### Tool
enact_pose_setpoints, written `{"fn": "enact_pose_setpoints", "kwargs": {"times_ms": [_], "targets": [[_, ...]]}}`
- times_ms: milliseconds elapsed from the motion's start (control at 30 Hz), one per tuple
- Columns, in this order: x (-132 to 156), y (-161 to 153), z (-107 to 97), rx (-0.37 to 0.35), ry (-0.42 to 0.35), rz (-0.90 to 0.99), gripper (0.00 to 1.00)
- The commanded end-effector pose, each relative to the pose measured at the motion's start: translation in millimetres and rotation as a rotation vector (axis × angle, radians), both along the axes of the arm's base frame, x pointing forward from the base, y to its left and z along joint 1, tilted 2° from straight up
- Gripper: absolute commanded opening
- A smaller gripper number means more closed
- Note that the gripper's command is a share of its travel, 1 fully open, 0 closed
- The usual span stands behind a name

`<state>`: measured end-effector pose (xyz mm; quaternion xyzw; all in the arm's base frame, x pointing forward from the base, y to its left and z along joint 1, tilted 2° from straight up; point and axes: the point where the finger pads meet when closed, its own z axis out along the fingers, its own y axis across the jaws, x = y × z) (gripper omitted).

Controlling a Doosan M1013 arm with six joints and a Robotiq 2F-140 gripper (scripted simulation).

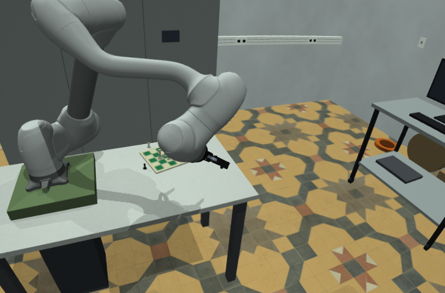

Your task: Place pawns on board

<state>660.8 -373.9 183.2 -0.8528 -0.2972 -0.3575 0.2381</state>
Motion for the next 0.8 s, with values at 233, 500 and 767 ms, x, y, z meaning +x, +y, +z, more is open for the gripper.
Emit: {"fn": "enact_pose_setpoints", "kwargs": {"times_ms": [233, 500, 767], "targets": [[0.0, 0.0, 0.2, 0.0, 0.0, 0.0, 1.0], [0.0, 0.0, 0.2, 0.0, 0.0, 0.0, 1.0], [-7.8, 55.3, -53.6, 0.066, -0.021, 0.259, 1.0]]}}
